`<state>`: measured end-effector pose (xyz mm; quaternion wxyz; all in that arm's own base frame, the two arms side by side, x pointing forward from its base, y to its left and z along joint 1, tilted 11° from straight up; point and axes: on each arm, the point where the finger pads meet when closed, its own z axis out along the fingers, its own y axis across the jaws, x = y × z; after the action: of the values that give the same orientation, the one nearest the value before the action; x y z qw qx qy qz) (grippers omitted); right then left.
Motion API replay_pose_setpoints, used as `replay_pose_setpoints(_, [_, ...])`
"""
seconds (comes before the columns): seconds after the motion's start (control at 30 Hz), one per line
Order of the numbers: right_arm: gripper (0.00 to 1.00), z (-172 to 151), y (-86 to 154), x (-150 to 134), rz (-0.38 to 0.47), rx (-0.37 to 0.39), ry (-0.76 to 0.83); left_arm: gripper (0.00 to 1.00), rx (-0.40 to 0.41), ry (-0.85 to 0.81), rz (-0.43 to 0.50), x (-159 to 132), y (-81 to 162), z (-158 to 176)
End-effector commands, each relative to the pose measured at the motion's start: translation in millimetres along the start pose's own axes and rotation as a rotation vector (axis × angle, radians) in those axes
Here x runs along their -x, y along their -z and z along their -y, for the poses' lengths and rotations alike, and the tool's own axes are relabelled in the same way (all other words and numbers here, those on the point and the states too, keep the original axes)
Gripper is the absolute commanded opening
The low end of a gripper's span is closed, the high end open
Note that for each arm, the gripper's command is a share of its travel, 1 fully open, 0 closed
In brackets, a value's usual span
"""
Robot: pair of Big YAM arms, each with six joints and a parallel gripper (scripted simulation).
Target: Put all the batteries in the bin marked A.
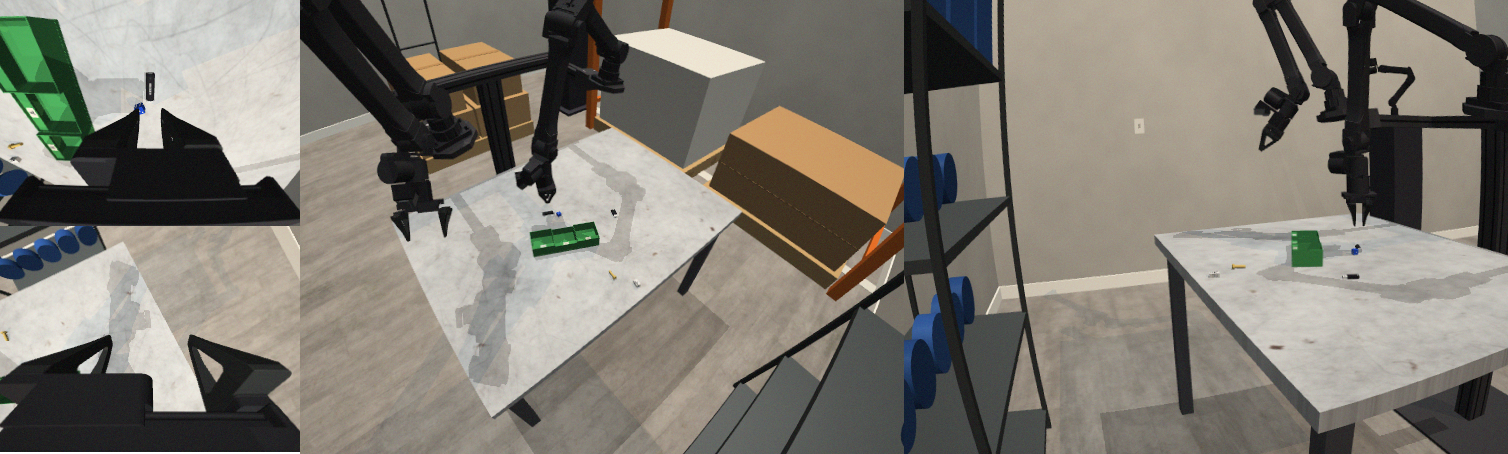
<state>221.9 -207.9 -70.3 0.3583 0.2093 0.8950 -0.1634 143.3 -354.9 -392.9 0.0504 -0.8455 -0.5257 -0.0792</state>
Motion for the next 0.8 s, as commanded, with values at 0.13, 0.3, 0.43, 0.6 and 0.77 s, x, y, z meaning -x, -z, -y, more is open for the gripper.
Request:
replay_pose_setpoints(0.13, [1.00,2.5,4.8,3.0,0.011,-0.006,0.004,0.28,0.020,-0.008,0.025,14.9,13.1,-11.2])
replay_pose_setpoints(0.3, [1.00,2.5,4.8,3.0,0.011,-0.006,0.004,0.28,0.019,-0.008,0.024,15.6,13.0,-11.0])
replay_pose_setpoints(0.43, [1.00,2.5,4.8,3.0,0.011,-0.006,0.004,0.28,0.009,-0.003,0.015,5.2,-16.2,-6.5])
replay_pose_setpoints(0.6, [1.00,2.5,4.8,3.0,0.011,-0.006,0.004,0.28,0.008,0.001,0.013,0.6,-32.6,-4.6])
replay_pose_setpoints(0.77, [1.00,2.5,4.8,3.0,0.011,-0.006,0.004,0.28,0.007,0.001,0.012,-3.3,-52.8,-0.8])
